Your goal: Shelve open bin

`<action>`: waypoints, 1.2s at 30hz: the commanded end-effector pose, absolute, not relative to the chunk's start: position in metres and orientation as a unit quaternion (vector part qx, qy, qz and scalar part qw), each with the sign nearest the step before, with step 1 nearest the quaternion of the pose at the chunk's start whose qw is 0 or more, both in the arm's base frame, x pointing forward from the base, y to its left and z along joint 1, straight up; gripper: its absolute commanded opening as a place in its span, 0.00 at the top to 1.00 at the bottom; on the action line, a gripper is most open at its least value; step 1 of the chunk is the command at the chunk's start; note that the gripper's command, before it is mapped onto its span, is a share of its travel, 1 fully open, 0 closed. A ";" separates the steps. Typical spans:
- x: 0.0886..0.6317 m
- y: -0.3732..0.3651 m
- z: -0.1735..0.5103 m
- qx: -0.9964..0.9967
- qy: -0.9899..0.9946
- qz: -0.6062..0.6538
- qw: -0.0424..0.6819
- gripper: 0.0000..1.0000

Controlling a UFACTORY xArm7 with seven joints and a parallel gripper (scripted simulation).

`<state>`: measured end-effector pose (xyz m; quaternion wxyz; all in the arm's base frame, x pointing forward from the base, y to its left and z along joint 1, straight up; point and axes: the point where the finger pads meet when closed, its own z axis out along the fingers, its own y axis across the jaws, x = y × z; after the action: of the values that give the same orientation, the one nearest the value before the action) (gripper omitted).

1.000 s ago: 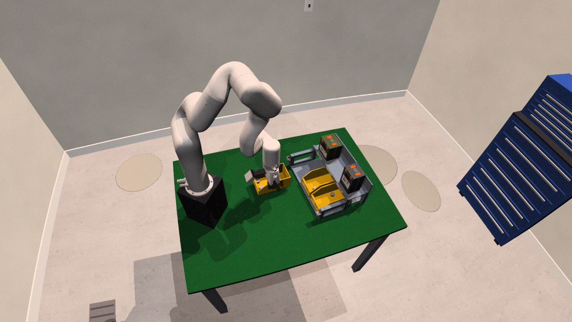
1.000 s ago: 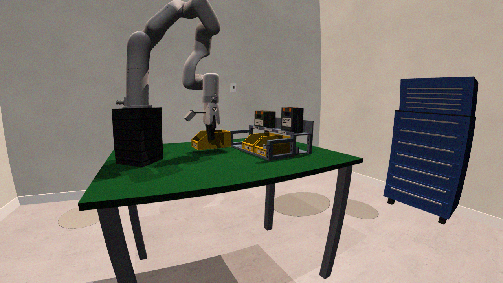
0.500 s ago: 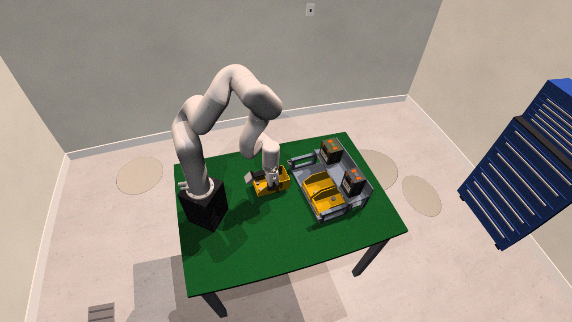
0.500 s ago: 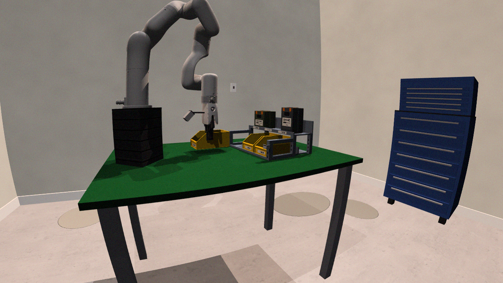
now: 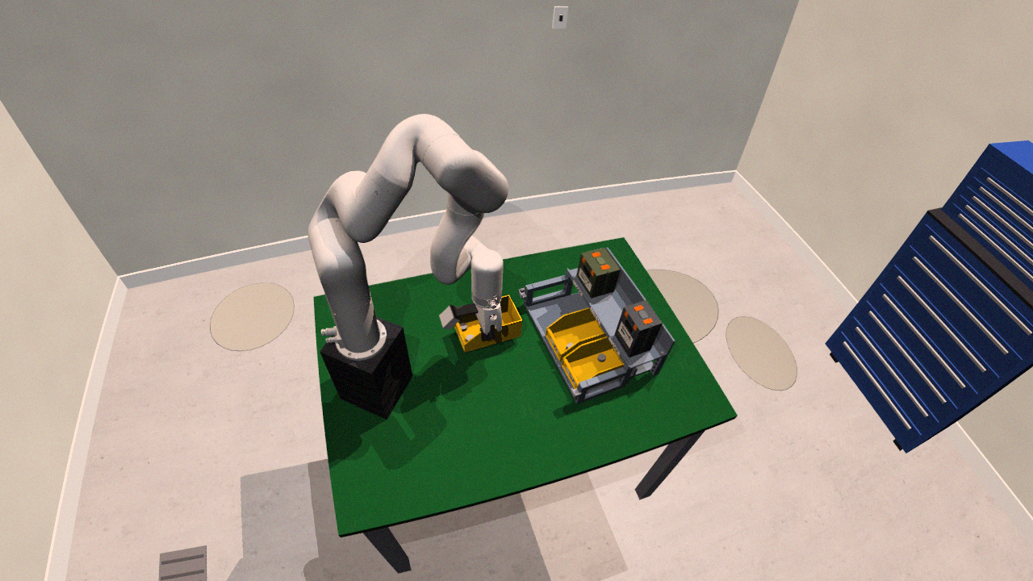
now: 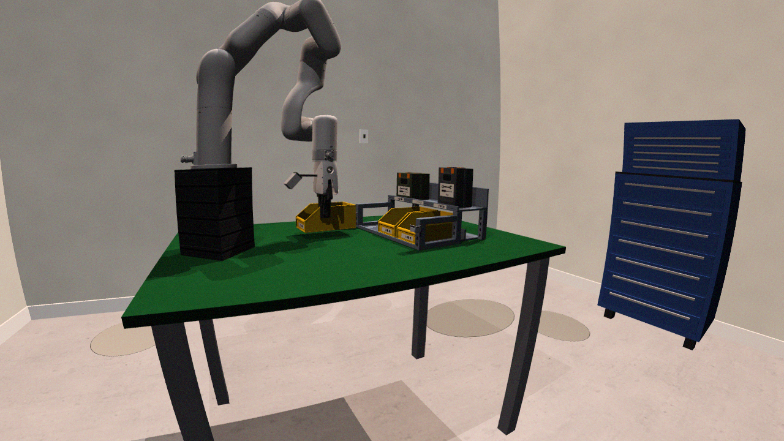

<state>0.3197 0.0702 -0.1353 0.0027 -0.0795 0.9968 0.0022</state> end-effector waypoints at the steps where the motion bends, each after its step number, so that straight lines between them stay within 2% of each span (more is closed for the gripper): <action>1: 0.318 0.083 -0.135 -0.081 0.997 0.003 0.004 1.00; 36: 0.320 0.075 -0.135 -0.081 0.997 0.003 0.004 1.00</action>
<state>0.3183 0.0761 -0.1356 0.0022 -0.0810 0.9967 0.0029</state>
